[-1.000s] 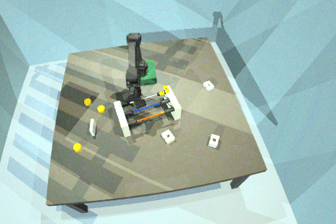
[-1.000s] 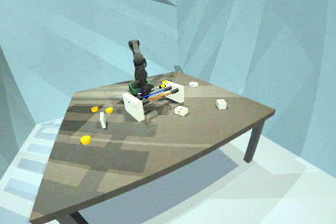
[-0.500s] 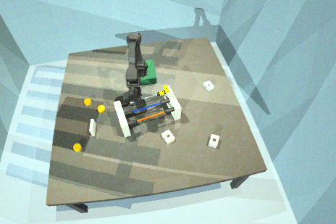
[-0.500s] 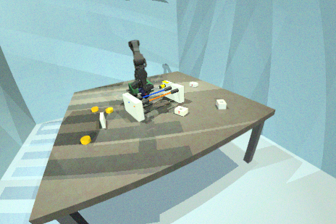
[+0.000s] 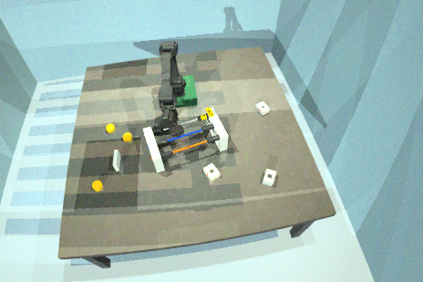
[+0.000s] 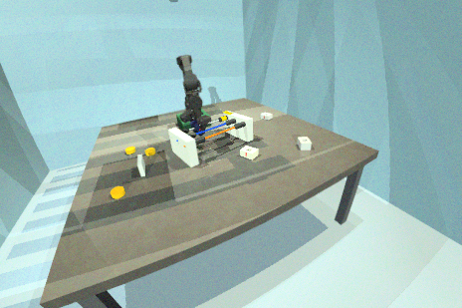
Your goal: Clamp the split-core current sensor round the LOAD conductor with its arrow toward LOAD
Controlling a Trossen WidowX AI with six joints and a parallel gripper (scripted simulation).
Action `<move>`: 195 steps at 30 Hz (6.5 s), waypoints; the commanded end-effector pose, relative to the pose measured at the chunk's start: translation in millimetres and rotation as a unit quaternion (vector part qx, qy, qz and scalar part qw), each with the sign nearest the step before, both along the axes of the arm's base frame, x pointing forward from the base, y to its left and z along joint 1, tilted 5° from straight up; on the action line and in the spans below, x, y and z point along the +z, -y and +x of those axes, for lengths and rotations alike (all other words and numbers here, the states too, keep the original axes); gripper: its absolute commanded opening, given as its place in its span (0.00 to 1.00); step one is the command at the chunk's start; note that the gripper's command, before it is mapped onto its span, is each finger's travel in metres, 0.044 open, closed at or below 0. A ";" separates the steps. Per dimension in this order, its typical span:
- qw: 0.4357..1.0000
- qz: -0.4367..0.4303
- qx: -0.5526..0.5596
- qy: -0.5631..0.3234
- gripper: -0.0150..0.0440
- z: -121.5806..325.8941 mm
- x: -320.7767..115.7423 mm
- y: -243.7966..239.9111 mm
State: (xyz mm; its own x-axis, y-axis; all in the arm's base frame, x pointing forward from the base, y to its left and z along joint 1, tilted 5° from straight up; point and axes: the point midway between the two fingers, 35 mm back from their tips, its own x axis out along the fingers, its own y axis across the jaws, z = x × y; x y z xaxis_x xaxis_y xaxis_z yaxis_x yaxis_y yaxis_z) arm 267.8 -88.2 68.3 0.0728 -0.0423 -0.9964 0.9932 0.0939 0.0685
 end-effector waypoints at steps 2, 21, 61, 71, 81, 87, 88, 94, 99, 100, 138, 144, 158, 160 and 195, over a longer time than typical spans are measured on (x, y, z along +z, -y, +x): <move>1.000 0.000 0.000 0.000 0.25 0.0 0.0 0.1; 1.000 0.000 0.000 0.000 0.25 0.0 0.0 0.1; 1.000 0.000 0.000 0.000 0.25 0.0 0.0 0.1; 1.000 0.000 0.000 0.000 0.25 0.0 0.0 0.1; 1.000 0.000 0.000 0.000 0.25 0.0 0.0 0.1; 1.000 0.001 0.000 -0.001 0.43 -0.3 -0.3 -0.4; 1.000 0.001 0.000 -0.001 0.48 -0.3 -0.3 -0.4; 1.000 0.001 0.000 -0.001 0.74 -0.3 -0.3 -0.4; 1.000 0.001 0.000 -0.004 0.97 -0.3 0.4 -0.3; 1.000 -0.001 -0.002 -0.012 1.00 -0.4 2.7 0.3; 0.992 -0.024 -0.016 -0.121 1.00 -8.1 -8.3 9.9; 0.994 -0.022 -0.014 -0.109 0.93 -6.6 -7.9 9.7; 0.994 -0.022 -0.014 -0.109 0.77 -6.6 -7.9 9.7; 0.994 -0.022 -0.014 -0.109 0.75 -6.6 -7.9 9.7; 0.994 -0.022 -0.014 -0.109 0.25 -6.6 -7.9 9.7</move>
